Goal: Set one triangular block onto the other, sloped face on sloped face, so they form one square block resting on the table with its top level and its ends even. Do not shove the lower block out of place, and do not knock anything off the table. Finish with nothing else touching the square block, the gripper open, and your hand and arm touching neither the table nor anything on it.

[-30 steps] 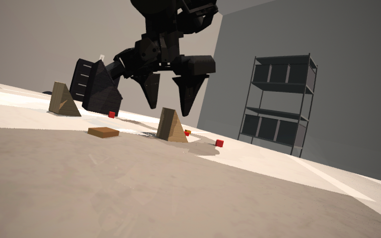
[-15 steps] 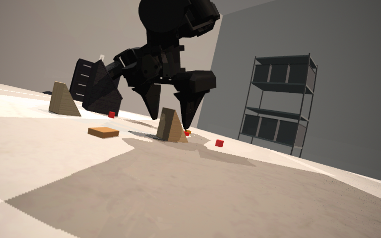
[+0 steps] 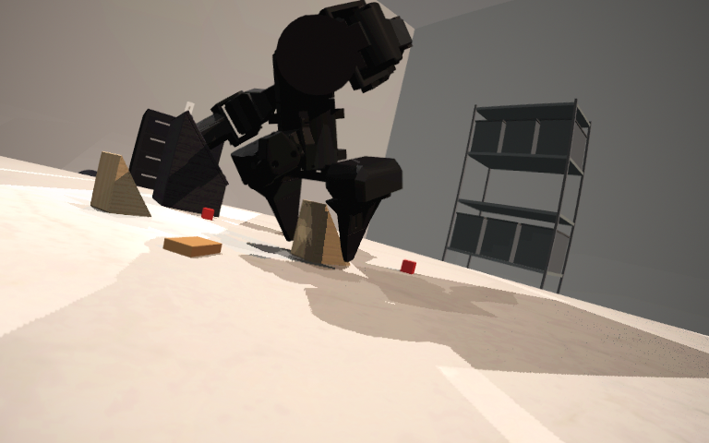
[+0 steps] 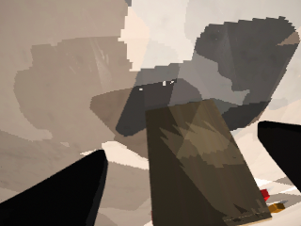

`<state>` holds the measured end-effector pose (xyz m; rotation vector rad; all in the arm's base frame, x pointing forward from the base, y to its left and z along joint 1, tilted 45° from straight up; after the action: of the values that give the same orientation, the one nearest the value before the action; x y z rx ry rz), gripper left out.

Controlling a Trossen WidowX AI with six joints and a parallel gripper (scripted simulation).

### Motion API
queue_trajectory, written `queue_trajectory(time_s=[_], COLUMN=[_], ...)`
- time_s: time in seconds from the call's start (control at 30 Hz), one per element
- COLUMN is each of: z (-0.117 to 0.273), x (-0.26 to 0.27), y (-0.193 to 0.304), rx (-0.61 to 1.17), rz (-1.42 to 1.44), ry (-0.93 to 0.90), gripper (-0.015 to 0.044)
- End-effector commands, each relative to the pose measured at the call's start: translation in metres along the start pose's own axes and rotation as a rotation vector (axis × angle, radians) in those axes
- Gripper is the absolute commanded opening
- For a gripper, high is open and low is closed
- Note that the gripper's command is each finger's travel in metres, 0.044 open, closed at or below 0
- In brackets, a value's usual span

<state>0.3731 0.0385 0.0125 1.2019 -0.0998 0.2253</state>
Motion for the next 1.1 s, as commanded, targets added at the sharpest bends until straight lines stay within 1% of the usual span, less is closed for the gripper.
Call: queue_trajectory(time_s=[0.0,0.33,0.6,0.77,0.93,1.07], z=[-0.003,-0.003,-0.003,-0.001,0.0,0.001], x=[-0.001,-0.001,-0.001,-0.001,-0.002,-0.001], y=[0.002,0.002,0.002,0.002,0.005,0.017], rx=[0.006,0.006,0.006,0.003,-0.016,-0.125], rz=[-0.003,-0.003,-0.003,-0.001,-0.004,-0.007], ry=[-0.002,-0.002,-0.002,0.0,0.003,0.011], gripper=[0.044,0.0177,0.0124,0.0,0.0,0.0])
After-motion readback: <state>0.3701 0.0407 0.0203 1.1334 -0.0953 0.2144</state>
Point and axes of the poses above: the point midway between the two fingers, 35 mm back from their tips, its own z axis back along the fingers, its own x axis across the jaws, y = z × x, the point moved 6 cm from there along z, back along the fingers, and after that the axes turned 3 degrees about z, right-handed, at the moved point
